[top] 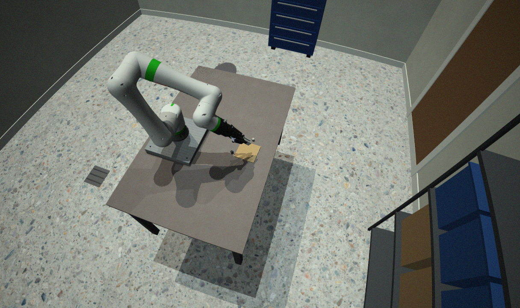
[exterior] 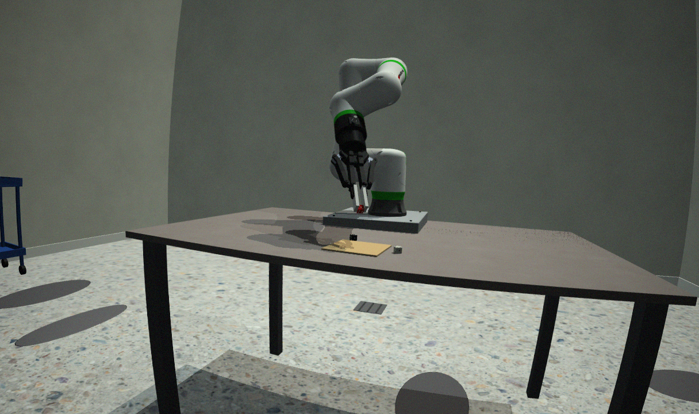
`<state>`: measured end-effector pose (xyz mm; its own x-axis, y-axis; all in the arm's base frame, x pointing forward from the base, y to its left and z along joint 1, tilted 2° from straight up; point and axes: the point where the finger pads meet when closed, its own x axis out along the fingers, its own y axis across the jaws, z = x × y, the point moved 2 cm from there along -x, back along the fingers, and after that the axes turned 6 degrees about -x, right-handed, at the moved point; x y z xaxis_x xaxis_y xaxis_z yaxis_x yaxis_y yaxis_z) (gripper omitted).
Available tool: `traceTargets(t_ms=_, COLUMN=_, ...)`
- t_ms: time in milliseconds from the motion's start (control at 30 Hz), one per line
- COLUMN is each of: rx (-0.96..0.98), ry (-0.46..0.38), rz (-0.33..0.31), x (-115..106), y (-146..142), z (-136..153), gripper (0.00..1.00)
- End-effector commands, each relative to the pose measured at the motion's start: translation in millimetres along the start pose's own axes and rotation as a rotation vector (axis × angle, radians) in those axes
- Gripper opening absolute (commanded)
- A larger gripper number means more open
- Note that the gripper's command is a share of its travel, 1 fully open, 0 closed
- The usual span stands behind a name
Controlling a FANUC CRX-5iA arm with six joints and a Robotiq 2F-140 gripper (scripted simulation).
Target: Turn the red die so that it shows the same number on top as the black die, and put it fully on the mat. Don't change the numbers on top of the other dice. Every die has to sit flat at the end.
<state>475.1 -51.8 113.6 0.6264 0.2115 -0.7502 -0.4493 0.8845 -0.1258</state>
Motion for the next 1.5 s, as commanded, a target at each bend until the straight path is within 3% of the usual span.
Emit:
traceTargets(t_ms=0, rx=-0.004, ry=-0.168, rz=0.045, x=1, y=3, z=-11, gripper=0.07)
traceTargets(t_ms=700, rx=-0.002, ry=-0.368, rz=0.015, x=-1, y=1, z=-15, gripper=0.07)
traceTargets(t_ms=1067, rx=-0.003, ry=-0.373, rz=0.013, x=1, y=1, z=-17, gripper=0.07)
traceTargets(t_ms=1467, rx=-0.003, ry=-0.373, rz=0.013, x=23, y=3, z=-36, gripper=0.07)
